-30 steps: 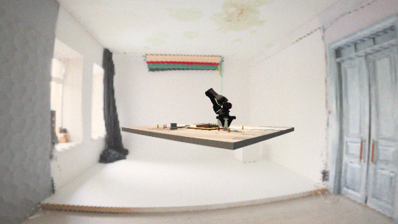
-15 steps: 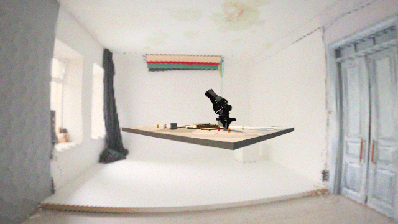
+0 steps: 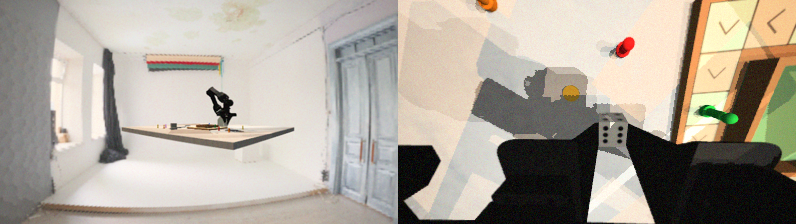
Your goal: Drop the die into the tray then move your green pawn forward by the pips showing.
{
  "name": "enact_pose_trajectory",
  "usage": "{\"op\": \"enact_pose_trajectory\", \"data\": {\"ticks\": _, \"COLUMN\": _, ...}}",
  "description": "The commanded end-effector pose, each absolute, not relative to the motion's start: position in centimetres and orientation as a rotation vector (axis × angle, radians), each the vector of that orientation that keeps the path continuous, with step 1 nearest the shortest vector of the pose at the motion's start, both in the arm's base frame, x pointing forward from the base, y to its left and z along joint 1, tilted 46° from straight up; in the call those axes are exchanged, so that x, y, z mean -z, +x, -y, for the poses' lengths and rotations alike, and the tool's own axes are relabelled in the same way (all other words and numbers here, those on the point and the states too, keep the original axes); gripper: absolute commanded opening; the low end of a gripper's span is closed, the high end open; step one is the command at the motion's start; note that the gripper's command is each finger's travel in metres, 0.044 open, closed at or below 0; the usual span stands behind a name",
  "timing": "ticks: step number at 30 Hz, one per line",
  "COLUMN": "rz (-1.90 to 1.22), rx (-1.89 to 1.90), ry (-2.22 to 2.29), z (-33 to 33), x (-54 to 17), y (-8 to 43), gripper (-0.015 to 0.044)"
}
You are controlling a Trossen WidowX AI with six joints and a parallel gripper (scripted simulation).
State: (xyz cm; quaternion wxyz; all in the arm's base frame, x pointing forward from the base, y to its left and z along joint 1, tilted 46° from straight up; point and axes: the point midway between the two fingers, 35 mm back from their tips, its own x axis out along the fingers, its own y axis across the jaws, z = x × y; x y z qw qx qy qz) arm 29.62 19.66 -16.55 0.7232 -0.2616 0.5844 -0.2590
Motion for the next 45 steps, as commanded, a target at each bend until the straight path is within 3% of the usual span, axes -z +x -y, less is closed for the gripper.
{"op": "enact_pose_trajectory", "data": {"ticks": 1, "rz": -1.289, "rx": 0.57, "ry": -0.566, "z": -21.6, "x": 14.9, "y": 29.2, "gripper": 0.0}}
{"op": "enact_pose_trajectory", "data": {"ticks": 13, "rz": -1.297, "rx": 0.561, "ry": -0.581, "z": -25.2, "x": 10.9, "y": 27.6, "gripper": 0.0}}
{"op": "enact_pose_trajectory", "data": {"ticks": 45, "rz": -1.513, "rx": -0.042, "ry": -1.269, "z": -15.3, "x": 2.6, "y": 30.0, "gripper": 0.0}}
